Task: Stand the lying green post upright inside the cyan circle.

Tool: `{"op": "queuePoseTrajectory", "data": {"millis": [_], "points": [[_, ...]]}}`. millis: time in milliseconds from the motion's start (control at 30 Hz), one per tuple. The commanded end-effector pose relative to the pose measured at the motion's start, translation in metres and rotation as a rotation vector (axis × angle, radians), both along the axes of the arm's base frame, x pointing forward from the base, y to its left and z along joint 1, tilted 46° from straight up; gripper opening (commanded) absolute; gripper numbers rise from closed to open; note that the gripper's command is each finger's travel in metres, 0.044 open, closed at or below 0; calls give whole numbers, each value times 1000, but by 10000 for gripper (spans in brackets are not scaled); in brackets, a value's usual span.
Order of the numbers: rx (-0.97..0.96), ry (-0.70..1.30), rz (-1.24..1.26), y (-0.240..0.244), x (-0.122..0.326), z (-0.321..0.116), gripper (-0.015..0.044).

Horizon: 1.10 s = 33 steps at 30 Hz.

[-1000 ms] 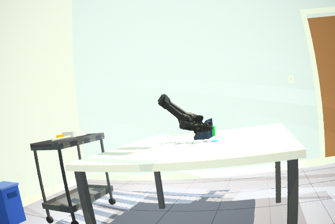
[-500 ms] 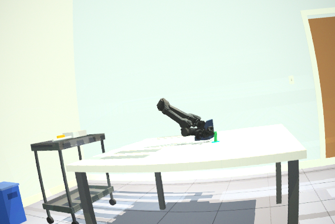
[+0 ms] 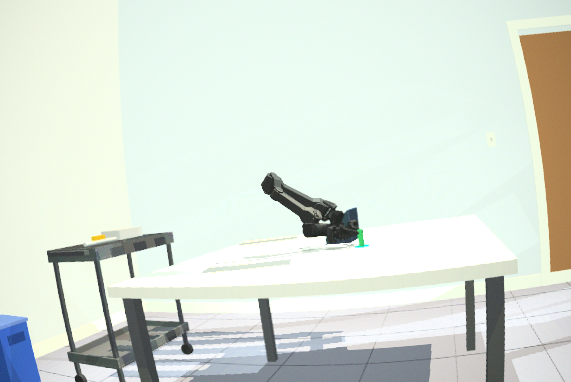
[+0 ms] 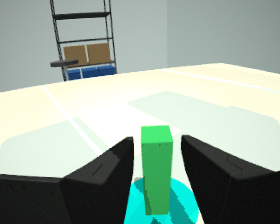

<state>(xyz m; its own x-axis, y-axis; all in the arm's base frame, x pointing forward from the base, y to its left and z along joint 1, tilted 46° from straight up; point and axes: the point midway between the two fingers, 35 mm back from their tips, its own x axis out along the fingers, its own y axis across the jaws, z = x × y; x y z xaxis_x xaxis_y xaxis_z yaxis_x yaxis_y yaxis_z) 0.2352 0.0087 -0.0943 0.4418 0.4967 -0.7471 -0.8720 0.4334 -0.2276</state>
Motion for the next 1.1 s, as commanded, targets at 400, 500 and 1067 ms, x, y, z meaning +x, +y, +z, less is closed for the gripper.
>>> {"op": "queuePoseTrajectory", "data": {"millis": [400,500,1067], "points": [[-1,-3,7,11,6,13,400],[-3,-2,9,20,10,23,400],[-10,56,-10,64,19,59,400]]}}
